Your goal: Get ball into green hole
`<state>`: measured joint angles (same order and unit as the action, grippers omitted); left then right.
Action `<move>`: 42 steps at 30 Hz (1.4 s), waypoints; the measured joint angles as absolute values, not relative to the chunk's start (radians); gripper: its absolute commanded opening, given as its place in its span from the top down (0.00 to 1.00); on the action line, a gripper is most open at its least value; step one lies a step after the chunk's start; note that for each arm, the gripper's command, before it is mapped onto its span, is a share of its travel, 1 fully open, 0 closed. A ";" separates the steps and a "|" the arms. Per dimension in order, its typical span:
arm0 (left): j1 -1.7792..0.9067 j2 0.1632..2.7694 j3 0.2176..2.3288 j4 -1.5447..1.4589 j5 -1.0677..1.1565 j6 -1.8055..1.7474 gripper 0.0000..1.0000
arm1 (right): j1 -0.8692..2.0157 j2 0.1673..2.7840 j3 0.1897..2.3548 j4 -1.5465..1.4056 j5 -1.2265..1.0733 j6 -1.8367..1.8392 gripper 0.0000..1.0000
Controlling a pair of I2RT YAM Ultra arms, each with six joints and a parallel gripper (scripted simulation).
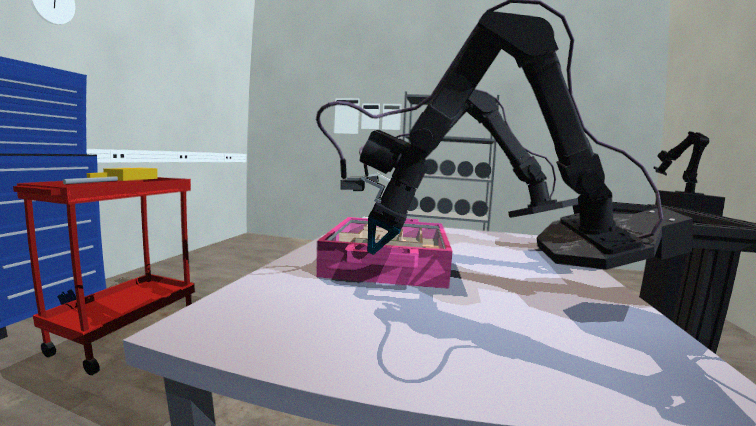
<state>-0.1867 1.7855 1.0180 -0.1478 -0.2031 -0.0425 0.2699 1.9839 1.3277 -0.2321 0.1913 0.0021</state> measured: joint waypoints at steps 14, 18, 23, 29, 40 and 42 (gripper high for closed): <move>-0.212 1.639 1.000 -0.242 -0.216 -0.059 0.66 | 0.270 1.984 1.328 -0.232 0.191 0.002 0.66; -0.220 1.612 0.995 -0.280 -0.220 -0.065 0.66 | 0.270 1.984 1.328 -0.232 0.191 0.002 0.66; -0.226 1.584 0.996 -0.307 -0.224 -0.071 0.66 | 0.270 1.984 1.328 -0.232 0.191 0.002 0.66; -0.228 1.584 0.995 -0.322 -0.226 -0.073 0.66 | 0.270 1.984 1.328 -0.232 0.191 0.002 0.66; -0.228 1.584 0.995 -0.327 -0.226 -0.074 0.66 | 0.279 1.921 1.298 -0.265 0.196 0.008 0.66; -0.228 1.584 0.995 -0.328 -0.226 -0.074 0.66 | 0.282 1.897 1.291 -0.275 0.197 0.010 0.66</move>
<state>-0.2276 1.5841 0.9955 -0.3279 -0.2260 -0.0742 0.2821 1.8965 1.2907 -0.2752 0.1974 0.0105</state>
